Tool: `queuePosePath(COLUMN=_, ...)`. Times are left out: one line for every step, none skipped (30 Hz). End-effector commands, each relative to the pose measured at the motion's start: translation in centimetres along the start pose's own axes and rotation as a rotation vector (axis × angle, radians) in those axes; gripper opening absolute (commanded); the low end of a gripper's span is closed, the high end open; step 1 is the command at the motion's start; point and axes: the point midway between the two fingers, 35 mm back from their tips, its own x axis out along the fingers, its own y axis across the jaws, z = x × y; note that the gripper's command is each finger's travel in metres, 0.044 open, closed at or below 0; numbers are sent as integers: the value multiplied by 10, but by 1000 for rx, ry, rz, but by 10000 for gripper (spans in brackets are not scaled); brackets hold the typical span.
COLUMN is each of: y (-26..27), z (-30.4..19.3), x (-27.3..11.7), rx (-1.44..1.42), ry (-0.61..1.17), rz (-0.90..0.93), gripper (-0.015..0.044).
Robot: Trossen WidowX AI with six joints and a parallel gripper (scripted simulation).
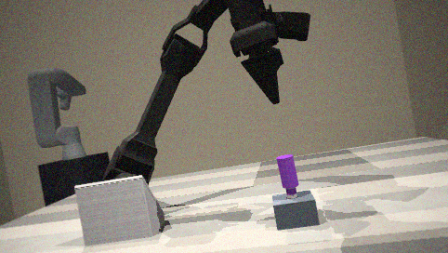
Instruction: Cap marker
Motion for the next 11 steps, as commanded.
queuePosePath(y=0, z=0, x=-3, rx=4, ry=-2, rz=-5, gripper=236)
queuePosePath(y=0, z=0, x=-3, rx=4, ry=-2, rz=-5, gripper=263)
queuePosePath(y=0, z=0, x=-3, rx=4, ry=-2, rz=-5, gripper=289)
queuePosePath(y=0, z=0, x=-3, rx=4, ry=-2, rz=-5, gripper=315)
queuePosePath(y=0, z=0, x=-3, rx=4, ry=-2, rz=-5, gripper=341)
queuePosePath(y=0, z=0, x=-3, rx=4, ry=-2, rz=-5, gripper=368)
queuePosePath(y=0, z=0, x=-3, rx=4, ry=-2, rz=-5, gripper=394)
queuePosePath(y=0, z=0, x=-3, rx=4, ry=-2, rz=-5, gripper=420)
queuePosePath(y=0, z=0, x=-3, rx=4, ry=-2, rz=-5, gripper=440)
queuePosePath(y=0, z=0, x=-3, rx=4, ry=-2, rz=-5, gripper=440)
queuePosePath(y=0, z=0, x=-3, rx=4, ry=-2, rz=-5, gripper=440)
